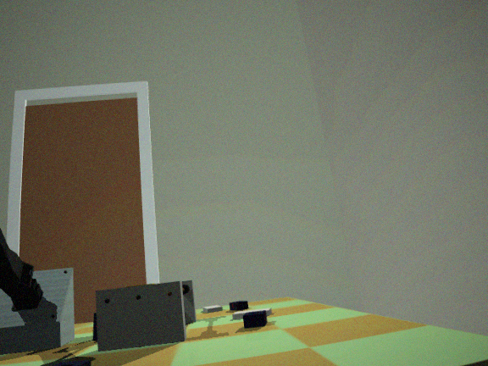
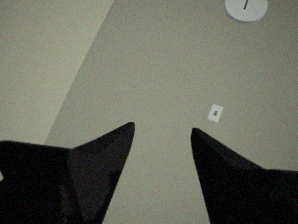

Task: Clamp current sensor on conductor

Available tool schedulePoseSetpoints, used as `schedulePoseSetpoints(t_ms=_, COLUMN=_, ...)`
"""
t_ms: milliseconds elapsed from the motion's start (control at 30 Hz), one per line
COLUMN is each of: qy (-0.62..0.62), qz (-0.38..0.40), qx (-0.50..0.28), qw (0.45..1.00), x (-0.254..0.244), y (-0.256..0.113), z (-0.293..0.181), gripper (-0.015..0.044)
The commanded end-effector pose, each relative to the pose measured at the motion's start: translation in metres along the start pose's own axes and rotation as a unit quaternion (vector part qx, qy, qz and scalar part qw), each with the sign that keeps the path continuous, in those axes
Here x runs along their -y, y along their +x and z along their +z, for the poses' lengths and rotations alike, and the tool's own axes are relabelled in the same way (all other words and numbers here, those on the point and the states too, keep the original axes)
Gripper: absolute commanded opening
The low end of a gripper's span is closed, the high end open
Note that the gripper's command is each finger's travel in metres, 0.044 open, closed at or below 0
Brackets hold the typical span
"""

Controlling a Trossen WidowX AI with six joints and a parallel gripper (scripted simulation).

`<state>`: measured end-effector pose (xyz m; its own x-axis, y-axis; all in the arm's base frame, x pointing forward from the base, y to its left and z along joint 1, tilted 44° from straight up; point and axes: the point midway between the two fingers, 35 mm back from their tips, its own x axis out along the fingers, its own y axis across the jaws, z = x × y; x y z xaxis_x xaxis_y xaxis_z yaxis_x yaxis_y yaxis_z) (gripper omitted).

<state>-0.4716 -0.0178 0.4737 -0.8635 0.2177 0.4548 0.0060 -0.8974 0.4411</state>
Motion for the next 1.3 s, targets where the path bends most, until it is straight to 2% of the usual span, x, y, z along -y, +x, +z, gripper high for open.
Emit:
schedulePoseSetpoints(t_ms=0, qy=0.001, qz=0.003, qx=-0.002, qw=1.0, x=-0.003, y=-0.001, z=-0.001, gripper=0.0255)
schedulePoseSetpoints(t_ms=233, qy=0.046, qz=0.105, qx=-0.074, qw=0.991, x=-0.099, y=-0.053, z=-0.028, gripper=0.0439)
schedulePoseSetpoints(t_ms=533, qy=0.079, qz=0.258, qx=-0.158, qw=0.95, x=-0.207, y=-0.156, z=-0.036, gripper=0.044)
schedulePoseSetpoints(t_ms=800, qy=0.126, qz=0.396, qx=-0.218, qw=0.883, x=-0.276, y=-0.266, z=-0.014, gripper=0.044)
schedulePoseSetpoints(t_ms=1033, qy=0.165, qz=0.511, qx=-0.268, qw=0.8, x=-0.309, y=-0.374, z=0.02, gripper=0.044)
schedulePoseSetpoints(t_ms=1267, qy=0.19, qz=0.616, qx=-0.312, qw=0.698, x=-0.31, y=-0.485, z=0.061, gripper=0.044)
